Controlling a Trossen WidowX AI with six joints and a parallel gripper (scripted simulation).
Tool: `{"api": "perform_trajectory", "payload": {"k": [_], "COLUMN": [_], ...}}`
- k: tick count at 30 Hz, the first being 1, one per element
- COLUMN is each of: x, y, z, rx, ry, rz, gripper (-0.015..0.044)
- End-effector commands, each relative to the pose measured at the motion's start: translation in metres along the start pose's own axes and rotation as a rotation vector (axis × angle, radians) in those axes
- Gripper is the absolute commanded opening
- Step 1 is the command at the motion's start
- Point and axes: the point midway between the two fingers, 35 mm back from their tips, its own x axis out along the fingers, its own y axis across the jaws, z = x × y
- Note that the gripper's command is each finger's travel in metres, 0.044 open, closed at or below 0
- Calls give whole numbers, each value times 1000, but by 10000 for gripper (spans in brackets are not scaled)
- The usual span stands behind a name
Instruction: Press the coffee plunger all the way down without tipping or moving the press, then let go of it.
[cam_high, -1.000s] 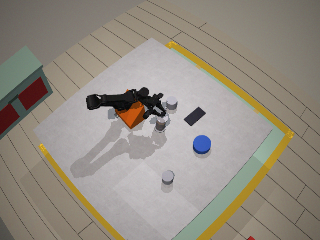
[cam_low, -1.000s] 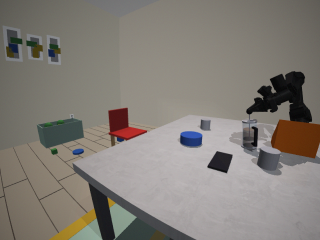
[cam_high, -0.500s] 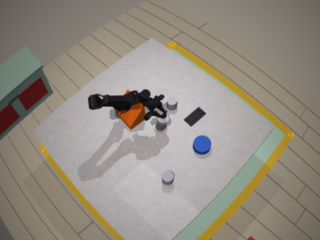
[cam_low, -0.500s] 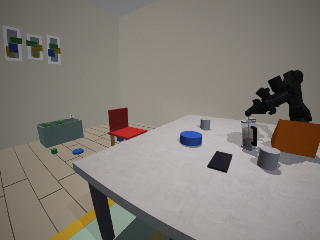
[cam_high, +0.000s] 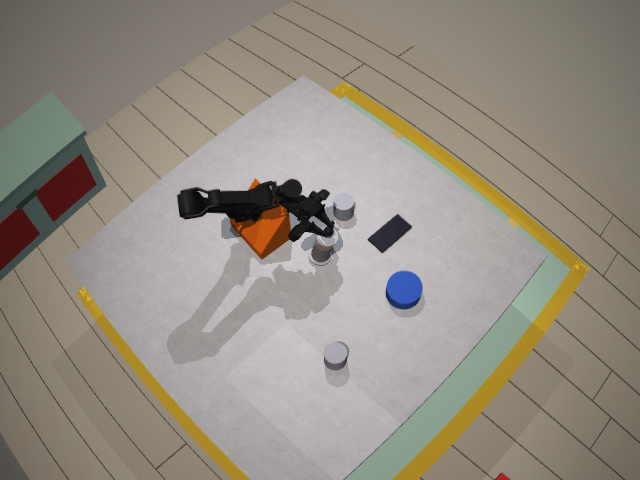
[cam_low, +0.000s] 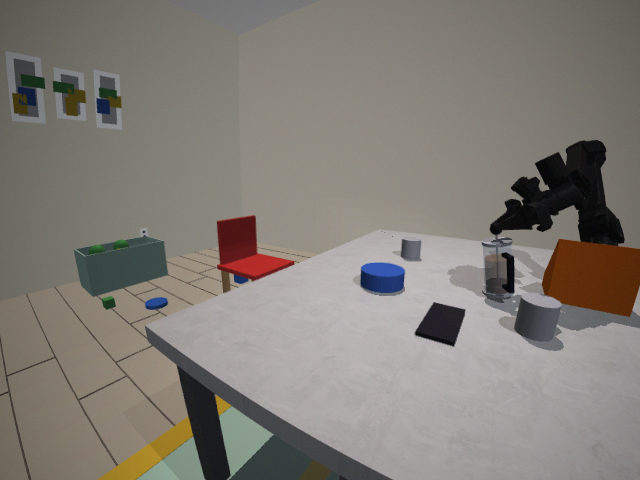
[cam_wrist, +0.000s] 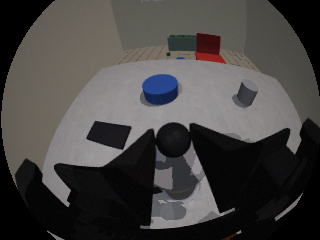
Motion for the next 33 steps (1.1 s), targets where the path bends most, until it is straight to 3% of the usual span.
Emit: {"api": "perform_trajectory", "payload": {"k": [1, 14, 26, 33], "x": [2, 0, 0, -8], "y": [0, 0, 0, 3], "z": [-5, 0, 0, 10], "rx": [-17, -2, -2, -1], "ry": [21, 0, 0, 10], "rz": [-4, 0, 0, 3], "gripper": [123, 123, 438, 440]}}
